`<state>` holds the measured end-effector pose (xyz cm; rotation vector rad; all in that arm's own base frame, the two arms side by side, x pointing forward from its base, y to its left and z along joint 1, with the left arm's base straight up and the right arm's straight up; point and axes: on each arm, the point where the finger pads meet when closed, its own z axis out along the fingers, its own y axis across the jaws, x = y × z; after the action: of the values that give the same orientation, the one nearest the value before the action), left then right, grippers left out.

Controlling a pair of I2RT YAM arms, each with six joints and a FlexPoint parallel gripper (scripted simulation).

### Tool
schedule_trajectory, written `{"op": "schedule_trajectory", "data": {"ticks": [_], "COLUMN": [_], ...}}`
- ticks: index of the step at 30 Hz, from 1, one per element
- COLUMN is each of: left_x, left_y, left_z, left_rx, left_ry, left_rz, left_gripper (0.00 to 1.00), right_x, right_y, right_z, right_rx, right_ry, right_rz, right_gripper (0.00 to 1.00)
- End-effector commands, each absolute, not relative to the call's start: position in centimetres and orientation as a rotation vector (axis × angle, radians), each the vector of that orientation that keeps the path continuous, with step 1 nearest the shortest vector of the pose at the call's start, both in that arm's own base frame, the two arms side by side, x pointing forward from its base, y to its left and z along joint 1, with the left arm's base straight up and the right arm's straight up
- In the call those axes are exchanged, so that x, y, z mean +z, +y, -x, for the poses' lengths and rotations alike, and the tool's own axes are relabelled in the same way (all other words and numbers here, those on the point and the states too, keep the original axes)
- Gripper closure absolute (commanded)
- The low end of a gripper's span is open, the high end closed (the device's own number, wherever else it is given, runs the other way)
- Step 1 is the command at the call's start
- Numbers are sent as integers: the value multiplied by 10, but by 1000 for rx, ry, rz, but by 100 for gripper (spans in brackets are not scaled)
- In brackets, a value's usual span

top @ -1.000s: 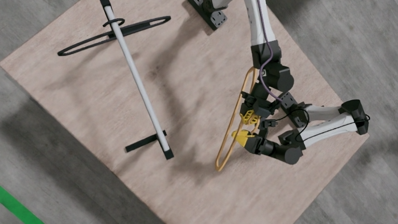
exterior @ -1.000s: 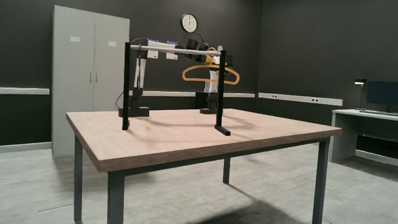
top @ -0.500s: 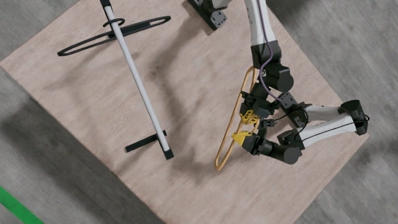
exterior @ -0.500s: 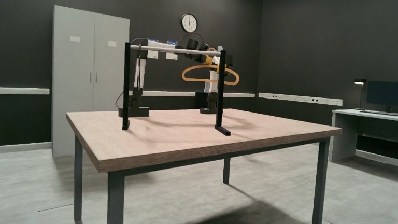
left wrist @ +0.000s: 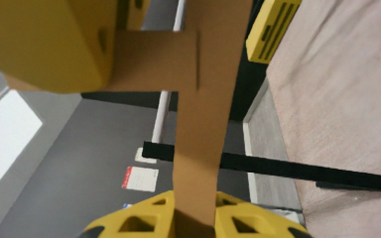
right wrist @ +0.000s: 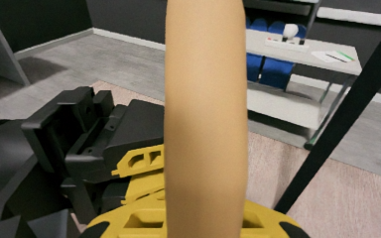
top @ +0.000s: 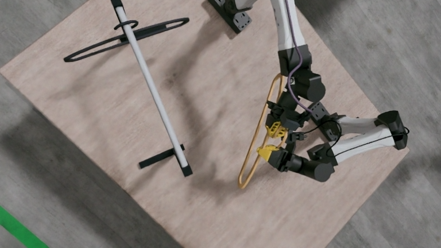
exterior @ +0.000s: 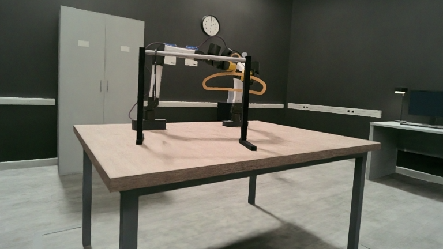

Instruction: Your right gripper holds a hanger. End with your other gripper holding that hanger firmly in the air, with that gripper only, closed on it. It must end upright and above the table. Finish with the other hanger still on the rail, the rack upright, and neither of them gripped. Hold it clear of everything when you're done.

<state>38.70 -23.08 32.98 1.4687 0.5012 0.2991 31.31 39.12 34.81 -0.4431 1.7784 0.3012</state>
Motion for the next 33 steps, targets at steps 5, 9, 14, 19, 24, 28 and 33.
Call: {"op": "schedule_trajectory", "data": {"ticks": [5,9,14,19,24,28,33], "left_x": [334,334,334,334,334,334,334], "left_y": [-233,-233,-233,-233,-233,-233,-233], "left_z": [-388,-388,-388,-388,-388,-388,-388], "left_rx": [308,308,308,308,308,308,308], "left_ry": [493,493,493,493,493,493,493], "left_rz": [-1466,-1466,-1466,-1466,-1466,-1466,-1466], "left_gripper": [100,100,100,100,100,100,100], "right_x": [360,362,362,367,373,379,382], "right_y": [390,384,378,366,352,340,335], "right_z": [-312,-307,-295,-273,-242,-220,-210], "right_rx": [319,318,313,312,309,309,308], "right_ry": [1759,1757,1767,1767,1770,1771,1771], "right_rz": [425,419,423,423,426,427,427], "right_gripper": [100,72,72,72,72,72,72]}}
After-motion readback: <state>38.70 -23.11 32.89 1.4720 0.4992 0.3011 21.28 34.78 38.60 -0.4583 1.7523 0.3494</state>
